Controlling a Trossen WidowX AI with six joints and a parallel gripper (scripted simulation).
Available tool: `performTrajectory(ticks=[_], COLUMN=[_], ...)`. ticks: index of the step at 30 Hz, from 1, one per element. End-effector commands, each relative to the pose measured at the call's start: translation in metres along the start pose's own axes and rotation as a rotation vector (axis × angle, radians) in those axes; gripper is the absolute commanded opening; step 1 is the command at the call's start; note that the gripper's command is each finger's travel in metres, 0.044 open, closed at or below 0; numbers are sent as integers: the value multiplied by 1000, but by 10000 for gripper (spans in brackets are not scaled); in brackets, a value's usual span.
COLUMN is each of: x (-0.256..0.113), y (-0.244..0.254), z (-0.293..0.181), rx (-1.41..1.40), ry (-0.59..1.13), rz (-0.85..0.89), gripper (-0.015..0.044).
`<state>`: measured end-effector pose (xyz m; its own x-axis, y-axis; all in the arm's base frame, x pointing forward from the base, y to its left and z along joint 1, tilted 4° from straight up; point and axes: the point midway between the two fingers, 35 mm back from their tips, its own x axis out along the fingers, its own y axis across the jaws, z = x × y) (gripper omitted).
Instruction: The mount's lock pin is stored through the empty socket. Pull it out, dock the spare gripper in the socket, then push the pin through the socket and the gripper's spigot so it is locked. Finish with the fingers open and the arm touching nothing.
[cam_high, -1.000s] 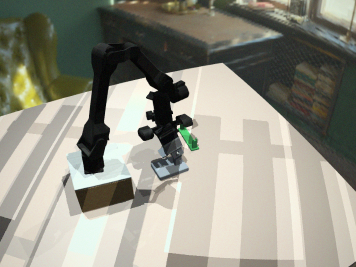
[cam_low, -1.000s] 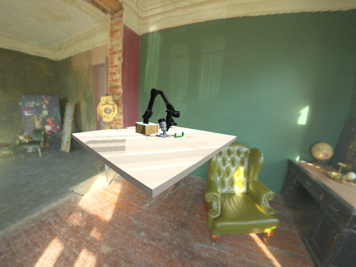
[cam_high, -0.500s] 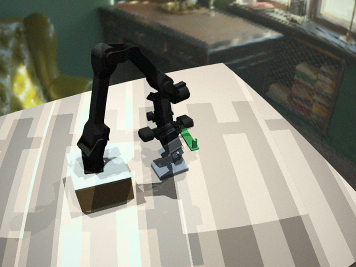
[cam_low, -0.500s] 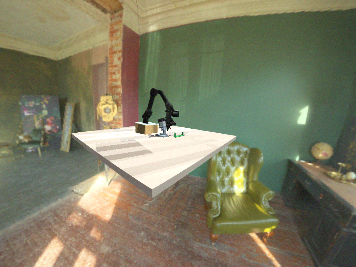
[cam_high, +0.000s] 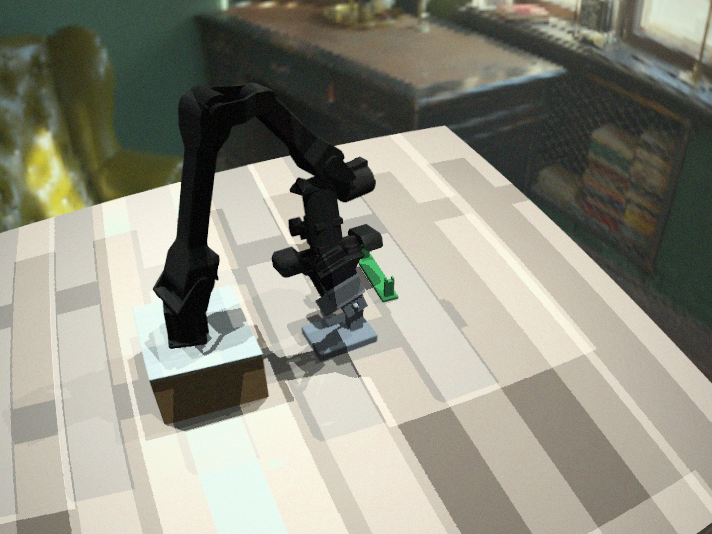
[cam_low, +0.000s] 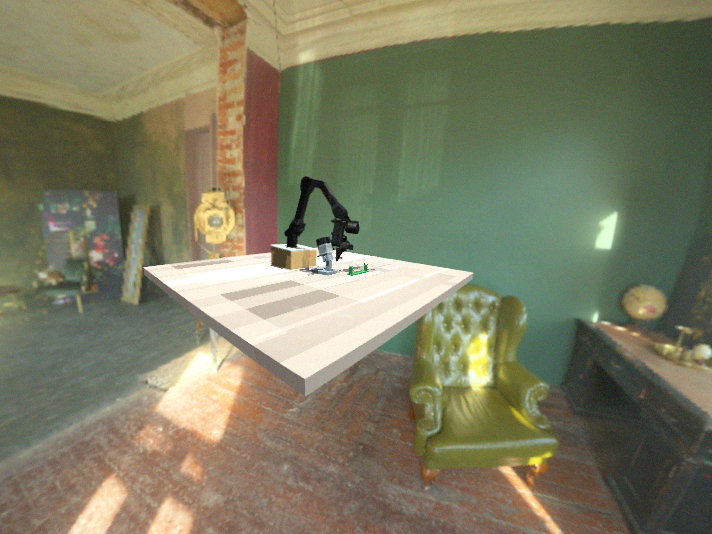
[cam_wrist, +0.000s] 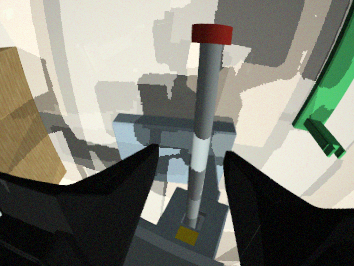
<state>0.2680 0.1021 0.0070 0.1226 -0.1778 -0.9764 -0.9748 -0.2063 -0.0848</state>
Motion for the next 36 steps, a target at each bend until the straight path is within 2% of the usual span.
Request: performTrajectory(ticks=[1, 36], x=[-10, -79], y=[-1, 15], z=[4, 38], rx=[2, -48], ry=[-1, 21], rz=[-2, 51], gripper=[200, 200])
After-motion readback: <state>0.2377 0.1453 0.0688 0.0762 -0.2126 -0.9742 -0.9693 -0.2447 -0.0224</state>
